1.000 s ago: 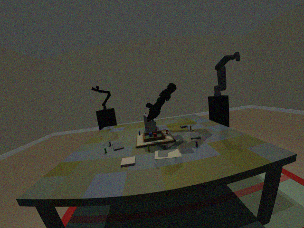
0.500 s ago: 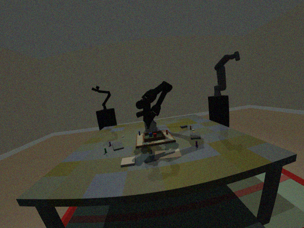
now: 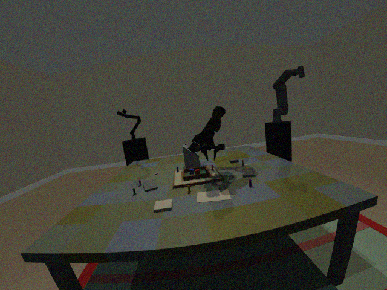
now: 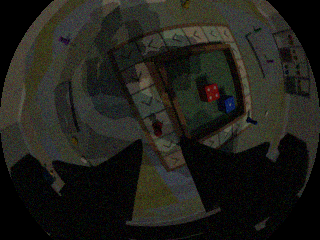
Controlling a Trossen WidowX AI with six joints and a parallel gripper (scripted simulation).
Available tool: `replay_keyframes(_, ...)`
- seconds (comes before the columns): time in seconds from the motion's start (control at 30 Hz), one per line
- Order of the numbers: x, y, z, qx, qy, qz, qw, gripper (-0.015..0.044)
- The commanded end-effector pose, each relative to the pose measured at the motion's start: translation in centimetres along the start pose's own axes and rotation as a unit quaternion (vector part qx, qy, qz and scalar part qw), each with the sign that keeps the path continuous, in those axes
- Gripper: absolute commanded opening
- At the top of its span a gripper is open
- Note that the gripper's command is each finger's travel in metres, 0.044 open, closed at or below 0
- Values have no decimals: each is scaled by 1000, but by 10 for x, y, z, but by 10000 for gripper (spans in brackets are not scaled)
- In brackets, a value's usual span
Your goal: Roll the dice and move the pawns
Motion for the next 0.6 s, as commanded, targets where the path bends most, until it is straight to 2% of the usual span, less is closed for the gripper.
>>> replay_keyframes(0.0, -5, 1, 2, 5, -30, 0, 1000, 200)
replay_keyframes(0.57, -5, 27, 2, 5, -30, 0, 1000, 200)
Point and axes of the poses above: the point midway between the two fingers, 35 mm back from their tips, its own y axis out along the fingers, its own z axis across the jaws, x = y × z, the point moved 4 cm from there along -y, back along the fingers, and after that the axes turned 7 degrees about -y, right-handed, at the moved point
